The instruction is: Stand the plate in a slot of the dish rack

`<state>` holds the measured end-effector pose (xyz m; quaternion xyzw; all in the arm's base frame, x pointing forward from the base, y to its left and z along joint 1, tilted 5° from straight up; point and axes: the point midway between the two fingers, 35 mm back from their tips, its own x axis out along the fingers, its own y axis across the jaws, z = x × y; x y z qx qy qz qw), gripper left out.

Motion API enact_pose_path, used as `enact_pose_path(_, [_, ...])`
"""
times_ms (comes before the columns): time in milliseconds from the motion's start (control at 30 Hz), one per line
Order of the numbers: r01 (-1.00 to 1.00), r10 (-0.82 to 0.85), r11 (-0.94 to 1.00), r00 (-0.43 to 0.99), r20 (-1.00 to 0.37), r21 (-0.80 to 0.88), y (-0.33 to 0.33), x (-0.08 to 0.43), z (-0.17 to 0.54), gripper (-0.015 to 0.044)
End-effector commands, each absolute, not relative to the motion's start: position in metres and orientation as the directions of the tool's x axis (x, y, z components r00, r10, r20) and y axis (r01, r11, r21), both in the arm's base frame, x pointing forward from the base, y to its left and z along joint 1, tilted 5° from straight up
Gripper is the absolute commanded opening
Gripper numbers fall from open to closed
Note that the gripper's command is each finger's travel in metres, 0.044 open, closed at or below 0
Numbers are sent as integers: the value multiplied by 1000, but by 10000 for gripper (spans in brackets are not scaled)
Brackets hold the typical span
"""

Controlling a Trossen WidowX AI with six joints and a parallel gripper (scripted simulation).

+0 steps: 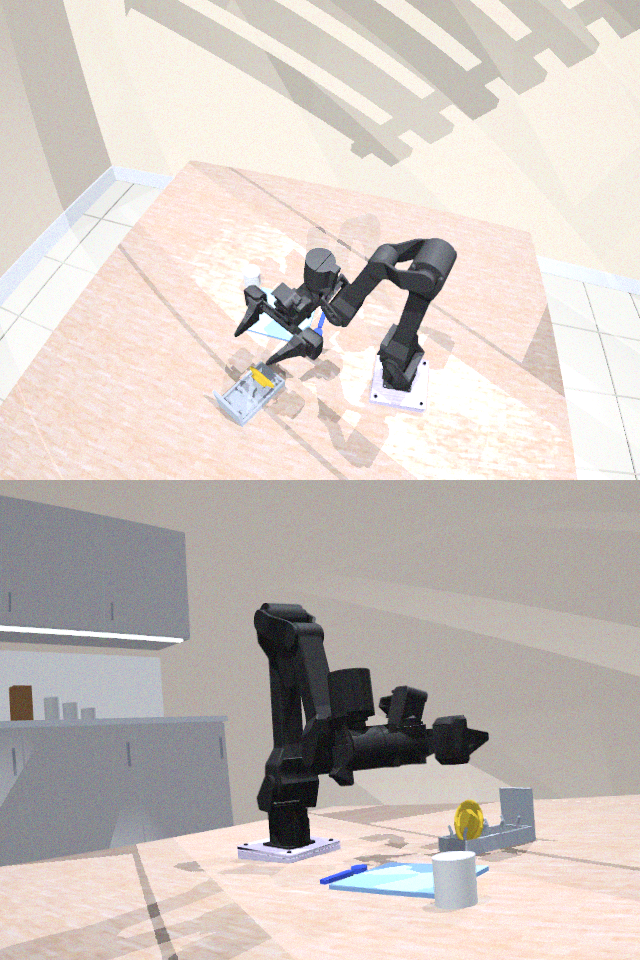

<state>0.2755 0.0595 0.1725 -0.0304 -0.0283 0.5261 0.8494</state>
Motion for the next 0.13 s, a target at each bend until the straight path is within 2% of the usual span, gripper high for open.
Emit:
enact_pose_path(0, [-866,868,496,496,19,-58,52,290,182,400])
enact_pose_path(100, [-825,825,565,565,11,-14,41,310,191,400])
